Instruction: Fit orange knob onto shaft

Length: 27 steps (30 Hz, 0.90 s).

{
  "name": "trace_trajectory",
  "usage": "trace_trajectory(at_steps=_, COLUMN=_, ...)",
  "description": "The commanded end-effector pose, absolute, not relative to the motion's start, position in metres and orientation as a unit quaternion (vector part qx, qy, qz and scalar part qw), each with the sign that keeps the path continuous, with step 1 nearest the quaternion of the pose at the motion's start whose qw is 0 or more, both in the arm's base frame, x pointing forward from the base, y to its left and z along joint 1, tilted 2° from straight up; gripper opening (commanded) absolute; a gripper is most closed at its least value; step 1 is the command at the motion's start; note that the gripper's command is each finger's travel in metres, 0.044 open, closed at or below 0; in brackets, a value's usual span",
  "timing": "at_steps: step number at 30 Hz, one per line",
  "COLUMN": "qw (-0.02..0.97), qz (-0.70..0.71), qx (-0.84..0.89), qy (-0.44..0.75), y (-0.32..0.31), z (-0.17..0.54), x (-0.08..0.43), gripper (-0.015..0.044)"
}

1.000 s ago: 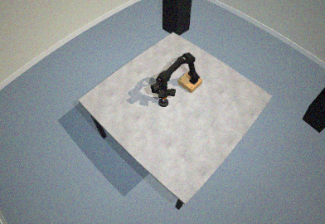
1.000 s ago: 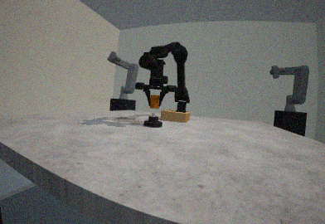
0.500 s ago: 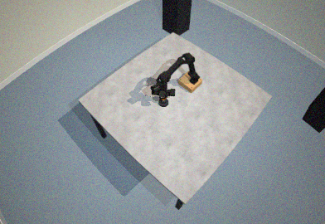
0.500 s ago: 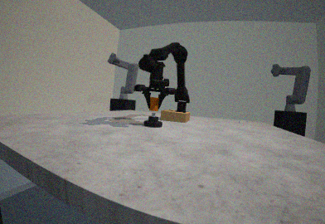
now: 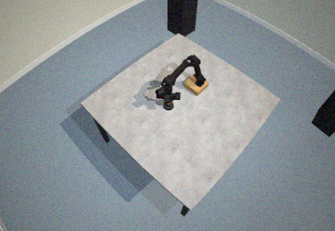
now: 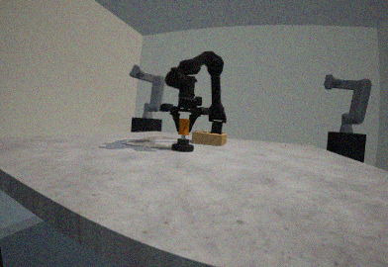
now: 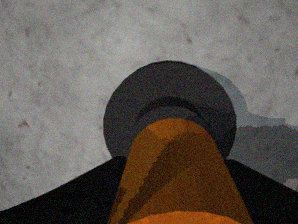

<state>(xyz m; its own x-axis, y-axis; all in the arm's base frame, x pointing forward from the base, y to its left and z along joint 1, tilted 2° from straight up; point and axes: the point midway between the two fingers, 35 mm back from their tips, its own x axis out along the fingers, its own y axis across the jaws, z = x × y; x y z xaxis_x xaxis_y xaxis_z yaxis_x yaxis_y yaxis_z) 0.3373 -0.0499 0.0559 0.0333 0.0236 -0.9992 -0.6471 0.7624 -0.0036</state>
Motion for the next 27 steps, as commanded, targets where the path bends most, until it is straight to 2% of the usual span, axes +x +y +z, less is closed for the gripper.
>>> trace_trajectory(at_steps=1, qw=0.678, qz=0.247, qx=-0.238, qy=0.649, y=-0.049, z=0.055, x=0.337, gripper=0.0)
trace_trajectory(at_steps=27, qw=0.678, qz=0.247, qx=-0.24, qy=0.65, y=-0.05, z=0.039, x=0.336, gripper=0.0)
